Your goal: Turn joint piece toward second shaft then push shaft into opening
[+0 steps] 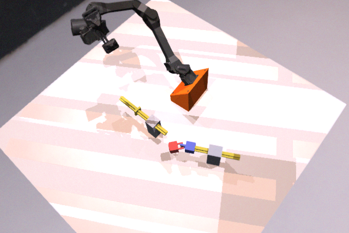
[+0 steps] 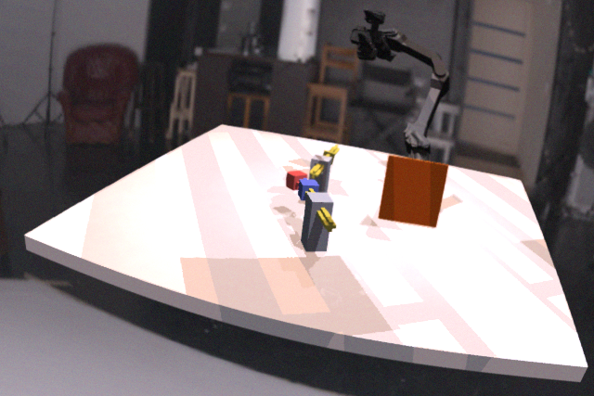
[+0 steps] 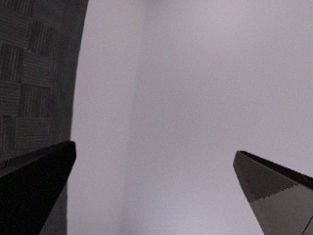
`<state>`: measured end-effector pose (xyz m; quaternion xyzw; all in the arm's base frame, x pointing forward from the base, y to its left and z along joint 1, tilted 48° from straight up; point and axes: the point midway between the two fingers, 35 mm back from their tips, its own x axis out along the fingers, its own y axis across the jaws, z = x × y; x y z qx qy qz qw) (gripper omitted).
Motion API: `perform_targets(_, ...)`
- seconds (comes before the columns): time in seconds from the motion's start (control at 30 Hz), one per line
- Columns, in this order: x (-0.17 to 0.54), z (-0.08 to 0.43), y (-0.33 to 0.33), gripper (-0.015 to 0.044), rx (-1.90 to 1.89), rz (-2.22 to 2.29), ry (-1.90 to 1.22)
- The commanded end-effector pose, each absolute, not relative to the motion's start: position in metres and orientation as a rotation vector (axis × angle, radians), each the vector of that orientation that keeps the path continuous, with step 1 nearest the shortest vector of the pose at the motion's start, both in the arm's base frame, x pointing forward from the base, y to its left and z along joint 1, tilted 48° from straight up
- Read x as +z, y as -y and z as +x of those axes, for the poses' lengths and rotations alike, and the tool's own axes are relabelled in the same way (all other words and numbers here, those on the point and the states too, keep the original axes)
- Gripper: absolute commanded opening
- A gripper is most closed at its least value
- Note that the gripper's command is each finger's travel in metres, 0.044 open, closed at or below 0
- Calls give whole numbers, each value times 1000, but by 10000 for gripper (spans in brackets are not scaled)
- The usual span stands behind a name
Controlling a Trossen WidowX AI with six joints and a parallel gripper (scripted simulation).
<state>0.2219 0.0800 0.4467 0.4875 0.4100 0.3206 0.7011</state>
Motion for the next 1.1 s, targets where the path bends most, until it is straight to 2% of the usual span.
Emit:
perform_targets(0.0, 426, 239, -78, 440, 638, 1087, -986)
perform_targets(0.57, 306, 314, -77, 440, 205, 988, -1356)
perform_targets(1.07, 200, 351, -73, 440, -179, 698, -1557)
